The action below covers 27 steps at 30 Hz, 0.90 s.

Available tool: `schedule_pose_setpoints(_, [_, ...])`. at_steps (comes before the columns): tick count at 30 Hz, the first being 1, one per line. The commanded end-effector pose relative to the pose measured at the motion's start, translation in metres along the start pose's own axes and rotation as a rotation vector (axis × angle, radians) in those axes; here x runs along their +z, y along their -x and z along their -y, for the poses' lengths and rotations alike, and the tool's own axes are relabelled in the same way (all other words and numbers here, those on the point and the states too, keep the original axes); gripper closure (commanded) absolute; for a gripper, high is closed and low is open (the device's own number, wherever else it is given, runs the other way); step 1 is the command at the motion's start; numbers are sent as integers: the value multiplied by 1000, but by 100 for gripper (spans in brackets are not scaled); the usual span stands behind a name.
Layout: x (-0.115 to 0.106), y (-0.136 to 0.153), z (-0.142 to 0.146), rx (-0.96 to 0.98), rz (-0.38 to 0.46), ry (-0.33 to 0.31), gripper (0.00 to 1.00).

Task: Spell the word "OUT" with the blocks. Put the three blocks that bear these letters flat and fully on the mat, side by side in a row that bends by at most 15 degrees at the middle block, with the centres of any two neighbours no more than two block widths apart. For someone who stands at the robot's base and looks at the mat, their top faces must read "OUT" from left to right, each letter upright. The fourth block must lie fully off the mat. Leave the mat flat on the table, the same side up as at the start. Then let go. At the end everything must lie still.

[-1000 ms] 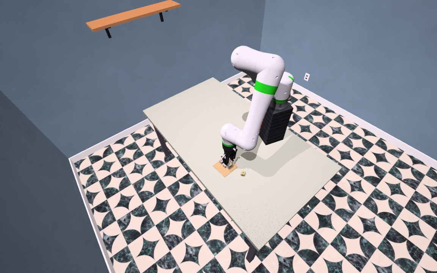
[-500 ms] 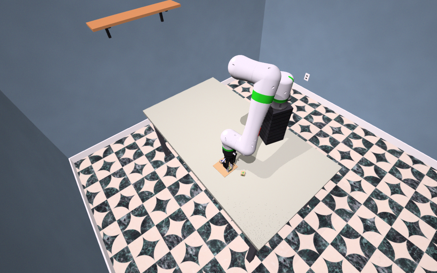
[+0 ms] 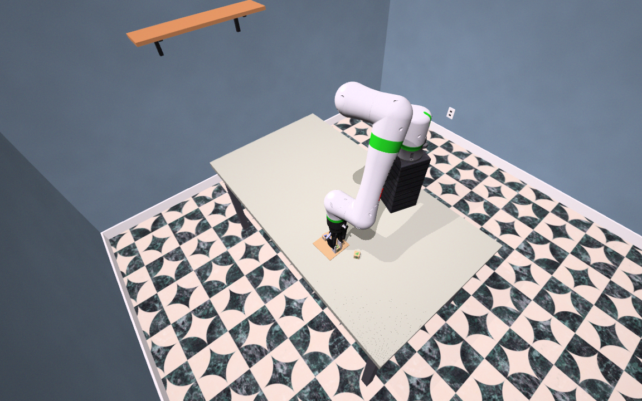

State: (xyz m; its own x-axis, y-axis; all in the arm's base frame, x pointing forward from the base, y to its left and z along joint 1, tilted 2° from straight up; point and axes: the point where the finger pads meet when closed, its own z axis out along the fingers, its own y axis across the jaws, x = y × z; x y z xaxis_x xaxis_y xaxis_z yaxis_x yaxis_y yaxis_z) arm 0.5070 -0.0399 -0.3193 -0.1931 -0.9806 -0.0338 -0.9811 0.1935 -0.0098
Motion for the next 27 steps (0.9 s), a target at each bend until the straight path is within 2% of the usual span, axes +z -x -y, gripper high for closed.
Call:
schedule_pose_setpoints(1, [0,0,0,0,0,0,84])
schedule_pose_setpoints(27, [4,0,0,0,0,0,84])
